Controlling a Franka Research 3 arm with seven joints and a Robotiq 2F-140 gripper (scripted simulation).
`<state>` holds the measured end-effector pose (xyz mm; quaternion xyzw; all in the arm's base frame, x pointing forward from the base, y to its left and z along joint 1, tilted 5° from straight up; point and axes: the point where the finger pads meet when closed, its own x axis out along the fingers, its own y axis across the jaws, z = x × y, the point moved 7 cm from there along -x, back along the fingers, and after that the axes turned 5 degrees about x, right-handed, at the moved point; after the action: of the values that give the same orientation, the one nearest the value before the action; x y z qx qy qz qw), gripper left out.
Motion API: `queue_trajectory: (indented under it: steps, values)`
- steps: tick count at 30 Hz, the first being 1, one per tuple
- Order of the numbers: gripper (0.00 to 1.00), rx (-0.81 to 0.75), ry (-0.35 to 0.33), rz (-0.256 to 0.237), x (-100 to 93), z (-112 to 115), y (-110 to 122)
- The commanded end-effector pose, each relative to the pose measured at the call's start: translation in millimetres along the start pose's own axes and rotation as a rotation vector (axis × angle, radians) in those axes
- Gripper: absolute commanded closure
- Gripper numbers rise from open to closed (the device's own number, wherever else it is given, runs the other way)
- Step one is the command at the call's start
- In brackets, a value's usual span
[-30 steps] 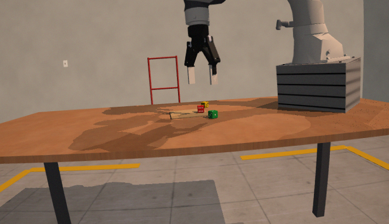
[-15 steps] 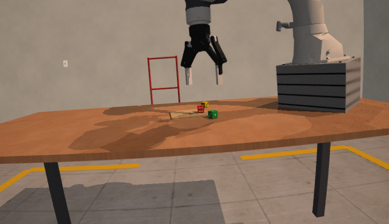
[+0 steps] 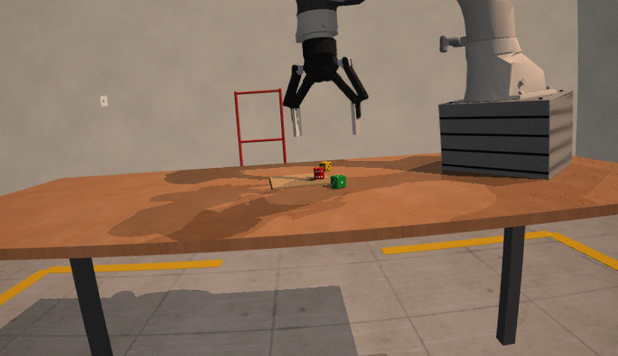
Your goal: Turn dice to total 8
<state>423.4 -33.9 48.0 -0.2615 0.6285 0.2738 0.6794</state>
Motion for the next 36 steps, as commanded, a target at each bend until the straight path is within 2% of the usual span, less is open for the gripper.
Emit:
queue_trajectory:
  steps: [1, 36]
  values:
    - [0.0, -0.173, -0.01, -0.011, -0.2, 0, 2]
    - [0.0, -0.79, -0.007, -0.016, 2.0, 16, 28]
